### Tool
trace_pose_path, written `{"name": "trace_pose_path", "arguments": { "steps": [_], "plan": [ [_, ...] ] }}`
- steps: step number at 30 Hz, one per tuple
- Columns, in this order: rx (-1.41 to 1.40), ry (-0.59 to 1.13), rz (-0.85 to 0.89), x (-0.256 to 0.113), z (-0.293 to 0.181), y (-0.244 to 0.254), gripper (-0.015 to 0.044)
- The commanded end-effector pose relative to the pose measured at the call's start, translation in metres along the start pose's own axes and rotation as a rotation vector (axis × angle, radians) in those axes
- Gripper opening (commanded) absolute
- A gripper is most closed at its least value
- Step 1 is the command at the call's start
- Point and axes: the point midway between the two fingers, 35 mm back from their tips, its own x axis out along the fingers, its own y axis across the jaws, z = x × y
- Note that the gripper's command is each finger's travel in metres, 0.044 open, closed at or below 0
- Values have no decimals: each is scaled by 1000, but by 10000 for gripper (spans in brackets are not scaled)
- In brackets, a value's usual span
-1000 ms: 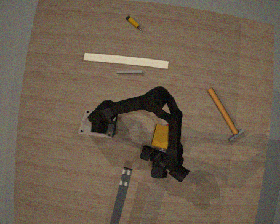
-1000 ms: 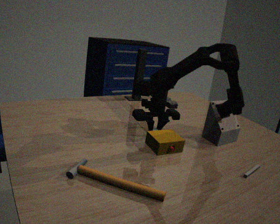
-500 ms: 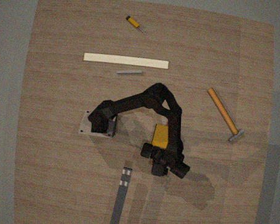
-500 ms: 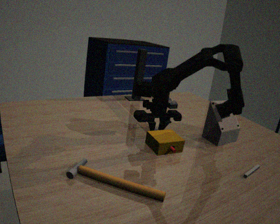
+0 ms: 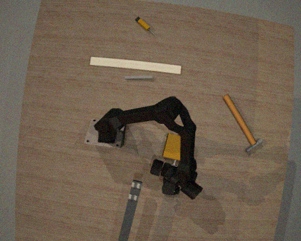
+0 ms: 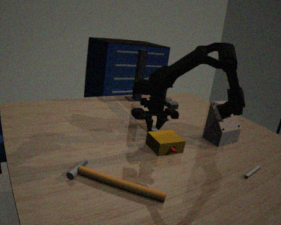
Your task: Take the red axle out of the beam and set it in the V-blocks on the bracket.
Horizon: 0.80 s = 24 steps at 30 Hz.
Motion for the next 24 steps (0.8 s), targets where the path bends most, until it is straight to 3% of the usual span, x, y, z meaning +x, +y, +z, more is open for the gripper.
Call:
{"name": "trace_pose_path", "arguments": {
  "steps": [1, 24],
  "plan": [
    [4, -4, 2, 0, 22, 2, 0],
    [4, -7, 3, -23, 34, 3, 0]
  ]
}}
